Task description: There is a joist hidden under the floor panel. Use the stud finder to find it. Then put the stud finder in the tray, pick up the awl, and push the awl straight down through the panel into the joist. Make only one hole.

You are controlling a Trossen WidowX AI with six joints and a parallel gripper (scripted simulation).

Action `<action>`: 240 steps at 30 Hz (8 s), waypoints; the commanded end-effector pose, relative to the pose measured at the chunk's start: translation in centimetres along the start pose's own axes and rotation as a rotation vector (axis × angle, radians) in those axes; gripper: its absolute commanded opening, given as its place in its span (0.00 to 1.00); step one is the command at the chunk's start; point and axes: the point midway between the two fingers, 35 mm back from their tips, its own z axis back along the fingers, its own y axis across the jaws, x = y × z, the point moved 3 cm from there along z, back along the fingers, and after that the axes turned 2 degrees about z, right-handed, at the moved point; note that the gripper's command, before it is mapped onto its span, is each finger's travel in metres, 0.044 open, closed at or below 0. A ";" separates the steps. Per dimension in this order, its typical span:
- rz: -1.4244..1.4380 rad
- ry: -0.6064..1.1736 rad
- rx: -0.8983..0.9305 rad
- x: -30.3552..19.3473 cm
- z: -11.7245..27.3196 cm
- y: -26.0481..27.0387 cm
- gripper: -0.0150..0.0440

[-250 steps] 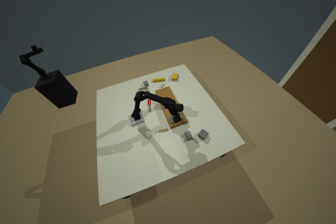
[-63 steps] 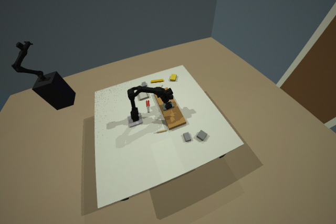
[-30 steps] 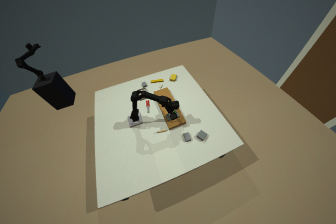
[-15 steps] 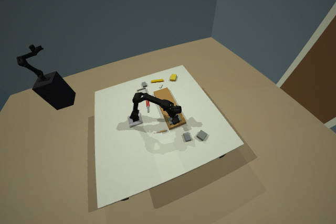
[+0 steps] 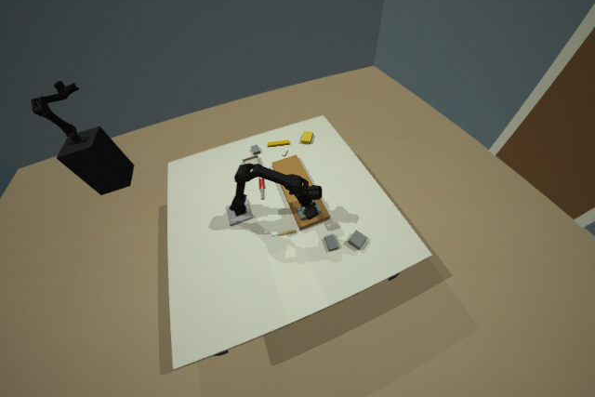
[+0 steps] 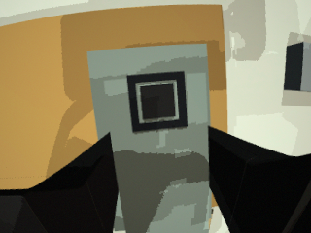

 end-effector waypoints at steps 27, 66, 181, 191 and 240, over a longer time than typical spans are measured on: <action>0.113 -0.007 0.027 3.7 7.5 3.8 0.25; 0.751 -0.019 0.219 3.3 6.6 29.8 0.25; 1.509 -0.036 0.459 -18.8 1.7 50.9 0.25; 1.514 -0.030 0.463 -19.0 1.4 50.8 0.43; 0.337 0.223 0.049 -1.9 -0.3 12.5 1.00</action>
